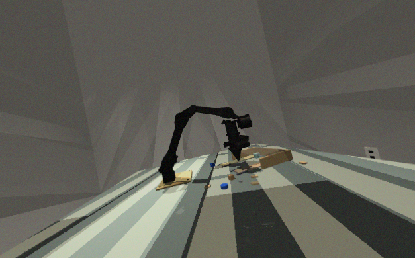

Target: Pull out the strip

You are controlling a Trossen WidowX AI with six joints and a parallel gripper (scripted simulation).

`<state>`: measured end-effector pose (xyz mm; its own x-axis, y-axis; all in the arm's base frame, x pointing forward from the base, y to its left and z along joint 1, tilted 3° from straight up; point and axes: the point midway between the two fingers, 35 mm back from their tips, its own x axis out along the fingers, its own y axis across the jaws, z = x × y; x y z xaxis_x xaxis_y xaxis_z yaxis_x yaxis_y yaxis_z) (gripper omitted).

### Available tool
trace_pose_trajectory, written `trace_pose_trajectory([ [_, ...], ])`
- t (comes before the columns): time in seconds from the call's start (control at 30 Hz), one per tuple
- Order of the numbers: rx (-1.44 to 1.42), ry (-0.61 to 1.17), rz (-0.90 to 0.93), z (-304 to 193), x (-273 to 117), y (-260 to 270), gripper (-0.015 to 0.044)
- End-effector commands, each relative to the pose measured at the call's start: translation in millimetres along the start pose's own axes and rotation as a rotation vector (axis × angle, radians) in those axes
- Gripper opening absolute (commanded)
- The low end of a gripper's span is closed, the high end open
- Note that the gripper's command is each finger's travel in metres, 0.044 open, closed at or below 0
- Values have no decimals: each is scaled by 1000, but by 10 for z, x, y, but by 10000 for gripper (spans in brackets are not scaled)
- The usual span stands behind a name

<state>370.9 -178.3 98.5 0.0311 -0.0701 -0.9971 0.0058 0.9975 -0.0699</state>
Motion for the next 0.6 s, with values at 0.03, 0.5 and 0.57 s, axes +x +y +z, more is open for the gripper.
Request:
trace_pose_trajectory([
  [0.03, -6, 6, 8, -10, 118, 14, 0],
  [0.5, -6, 6, 8, -10, 347, 22, 0],
  [0.57, -6, 6, 8, -11, 380, 24, 0],
])
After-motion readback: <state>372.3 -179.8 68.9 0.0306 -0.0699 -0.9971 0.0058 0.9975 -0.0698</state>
